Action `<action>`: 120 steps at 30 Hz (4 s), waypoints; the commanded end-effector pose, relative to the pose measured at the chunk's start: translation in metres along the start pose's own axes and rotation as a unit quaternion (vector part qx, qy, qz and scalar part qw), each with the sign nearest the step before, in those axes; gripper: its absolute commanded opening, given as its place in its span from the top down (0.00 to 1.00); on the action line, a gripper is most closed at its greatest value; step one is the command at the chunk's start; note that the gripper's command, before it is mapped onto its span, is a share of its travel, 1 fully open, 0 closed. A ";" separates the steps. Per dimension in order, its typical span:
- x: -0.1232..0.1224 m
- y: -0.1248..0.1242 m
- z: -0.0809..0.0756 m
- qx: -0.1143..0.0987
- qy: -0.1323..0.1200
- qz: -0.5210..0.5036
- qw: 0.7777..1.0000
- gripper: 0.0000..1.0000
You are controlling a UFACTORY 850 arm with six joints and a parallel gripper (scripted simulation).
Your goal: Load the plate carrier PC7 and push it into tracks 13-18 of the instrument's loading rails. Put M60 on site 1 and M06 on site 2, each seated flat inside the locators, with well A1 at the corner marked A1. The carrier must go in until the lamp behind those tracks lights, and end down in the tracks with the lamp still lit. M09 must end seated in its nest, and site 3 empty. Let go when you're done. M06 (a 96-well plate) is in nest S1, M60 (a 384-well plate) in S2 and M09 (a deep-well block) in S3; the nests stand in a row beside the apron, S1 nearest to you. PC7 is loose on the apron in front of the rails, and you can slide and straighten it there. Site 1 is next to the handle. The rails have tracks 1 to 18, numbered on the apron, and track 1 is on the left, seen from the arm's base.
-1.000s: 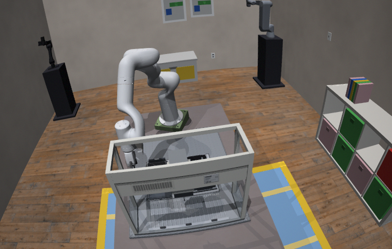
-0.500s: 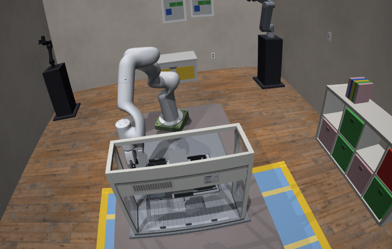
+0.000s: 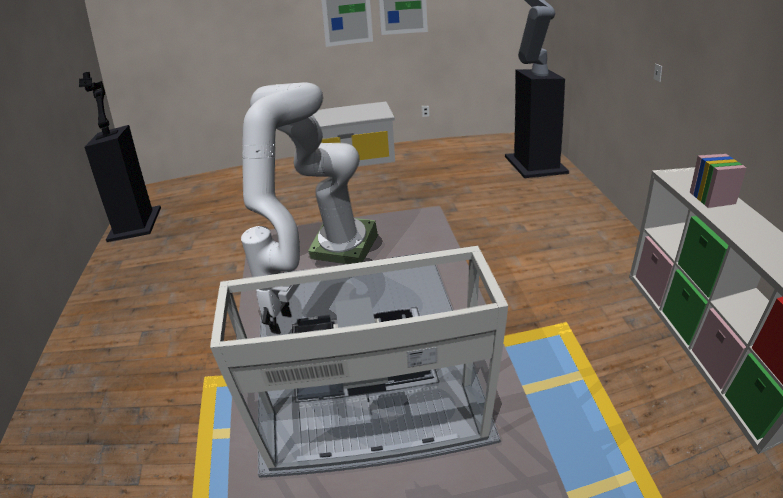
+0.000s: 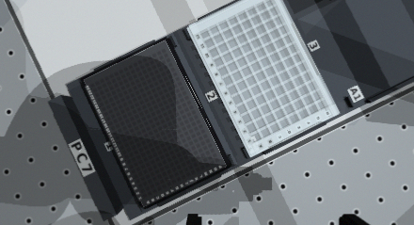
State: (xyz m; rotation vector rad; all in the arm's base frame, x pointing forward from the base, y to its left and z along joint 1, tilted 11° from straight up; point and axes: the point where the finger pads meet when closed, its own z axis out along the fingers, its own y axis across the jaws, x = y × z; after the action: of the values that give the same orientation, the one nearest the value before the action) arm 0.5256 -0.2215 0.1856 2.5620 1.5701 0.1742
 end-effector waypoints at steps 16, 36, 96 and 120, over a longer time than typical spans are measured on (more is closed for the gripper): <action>0.012 -0.094 0.000 -0.010 -0.012 0.316 0.949 0.18; 0.020 -0.159 0.001 -0.013 -0.009 0.529 0.849 0.18; 0.018 -0.158 0.061 -0.013 -0.009 0.529 0.849 0.18; 0.017 -0.158 0.088 -0.013 -0.009 0.529 0.849 0.18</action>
State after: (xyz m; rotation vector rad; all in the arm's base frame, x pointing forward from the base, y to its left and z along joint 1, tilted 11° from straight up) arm 0.4089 -0.1395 0.0734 3.0826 -0.0232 0.2438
